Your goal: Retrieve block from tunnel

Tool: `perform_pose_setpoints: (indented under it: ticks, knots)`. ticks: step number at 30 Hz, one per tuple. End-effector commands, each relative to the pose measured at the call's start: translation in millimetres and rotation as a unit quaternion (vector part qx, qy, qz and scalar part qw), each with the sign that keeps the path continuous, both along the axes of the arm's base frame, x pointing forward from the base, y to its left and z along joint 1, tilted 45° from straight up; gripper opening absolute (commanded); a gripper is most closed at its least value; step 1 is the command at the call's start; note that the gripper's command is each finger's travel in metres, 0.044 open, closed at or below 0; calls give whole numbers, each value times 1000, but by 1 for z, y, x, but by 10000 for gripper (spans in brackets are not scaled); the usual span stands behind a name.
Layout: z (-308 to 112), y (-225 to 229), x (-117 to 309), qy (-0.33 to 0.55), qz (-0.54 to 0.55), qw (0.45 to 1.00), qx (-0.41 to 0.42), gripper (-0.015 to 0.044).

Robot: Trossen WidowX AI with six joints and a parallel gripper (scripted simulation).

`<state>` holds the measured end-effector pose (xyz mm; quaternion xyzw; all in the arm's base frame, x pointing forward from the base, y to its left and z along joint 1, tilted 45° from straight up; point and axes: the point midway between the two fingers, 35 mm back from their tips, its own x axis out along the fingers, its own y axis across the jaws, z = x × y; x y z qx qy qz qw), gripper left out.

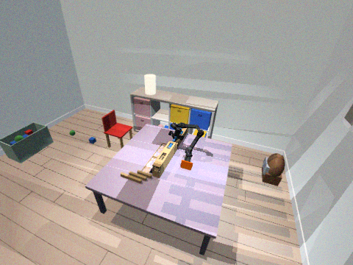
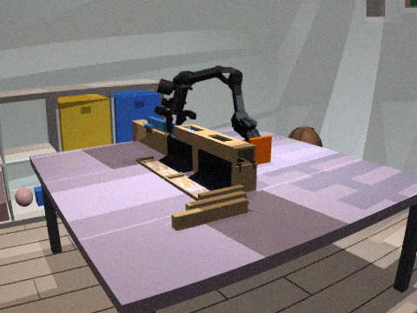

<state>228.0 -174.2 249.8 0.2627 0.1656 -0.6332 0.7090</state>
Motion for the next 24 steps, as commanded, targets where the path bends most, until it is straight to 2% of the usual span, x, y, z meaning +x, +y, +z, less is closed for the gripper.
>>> perform_pose_setpoints:
  ticks: [1, 4, 12, 21, 24]
  knots:
    - [5, -6, -3, -1, -11, 1000, -13, 0]
    - [5, -6, -3, -1, -11, 1000, -13, 0]
    - [1, 2, 0, 0, -1, 1000, 0, 210]
    - [24, 27, 3, 0, -11, 1000, -10, 440]
    - [13, 27, 3, 1, -7, 1000, -3, 440]
